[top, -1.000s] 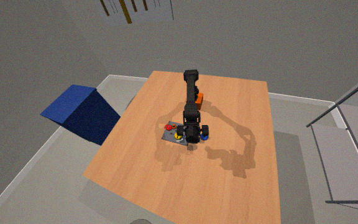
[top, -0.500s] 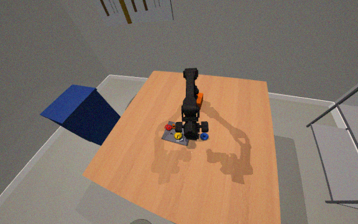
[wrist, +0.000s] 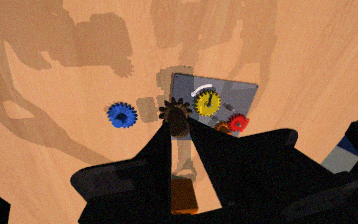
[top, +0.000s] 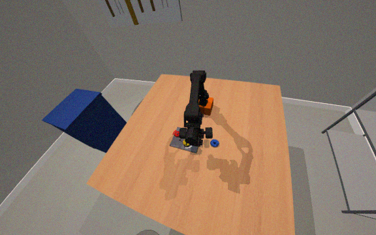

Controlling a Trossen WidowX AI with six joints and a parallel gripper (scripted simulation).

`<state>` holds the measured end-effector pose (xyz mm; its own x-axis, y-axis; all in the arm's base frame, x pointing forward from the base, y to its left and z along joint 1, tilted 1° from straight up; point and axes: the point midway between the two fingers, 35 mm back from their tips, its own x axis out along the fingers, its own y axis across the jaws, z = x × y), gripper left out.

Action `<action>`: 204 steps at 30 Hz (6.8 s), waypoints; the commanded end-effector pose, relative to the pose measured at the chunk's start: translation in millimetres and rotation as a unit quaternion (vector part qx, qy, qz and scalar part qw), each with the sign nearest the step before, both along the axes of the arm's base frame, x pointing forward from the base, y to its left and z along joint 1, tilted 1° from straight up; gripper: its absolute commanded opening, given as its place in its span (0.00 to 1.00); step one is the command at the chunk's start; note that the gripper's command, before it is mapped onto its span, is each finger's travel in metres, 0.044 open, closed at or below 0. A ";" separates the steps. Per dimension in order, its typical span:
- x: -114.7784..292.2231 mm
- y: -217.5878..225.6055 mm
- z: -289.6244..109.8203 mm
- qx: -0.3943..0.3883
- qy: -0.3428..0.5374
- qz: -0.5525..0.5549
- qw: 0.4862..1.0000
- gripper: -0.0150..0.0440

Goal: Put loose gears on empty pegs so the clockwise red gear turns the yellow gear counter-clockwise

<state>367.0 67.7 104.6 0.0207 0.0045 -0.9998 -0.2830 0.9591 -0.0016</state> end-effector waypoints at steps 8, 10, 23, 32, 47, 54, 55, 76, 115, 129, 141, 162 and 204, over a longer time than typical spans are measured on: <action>-4.3 -24.0 -9.7 0.000 -0.003 0.002 1.000 0.25; -5.3 -28.4 -12.0 0.000 -0.003 0.002 1.000 0.25; -13.9 -56.6 -26.9 -0.001 -0.002 0.002 1.000 0.25; -21.8 -75.3 -37.2 -0.002 -0.002 0.002 1.000 0.25; -38.5 -104.2 -54.2 -0.004 -0.001 0.002 1.000 0.25; -47.7 -116.6 -62.1 -0.004 -0.001 0.002 1.000 0.25; -49.0 -118.4 -63.2 -0.004 0.000 0.002 1.000 0.25; -56.3 -127.4 -69.7 -0.006 0.000 0.070 0.998 0.25; -56.1 -127.7 -94.1 -0.012 0.000 0.358 0.934 0.25; -55.9 -127.2 -111.6 -0.009 0.000 0.206 0.979 0.25; -55.3 -127.9 -111.0 -0.008 0.000 0.170 0.985 0.25; -55.5 -127.8 -114.5 -0.012 0.000 0.374 0.928 0.25; -56.9 -127.5 -67.7 -0.010 0.000 0.261 0.965 0.49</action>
<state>311.5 -59.9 31.0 0.0230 -0.0034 -0.9997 -0.7117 0.7023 -0.0188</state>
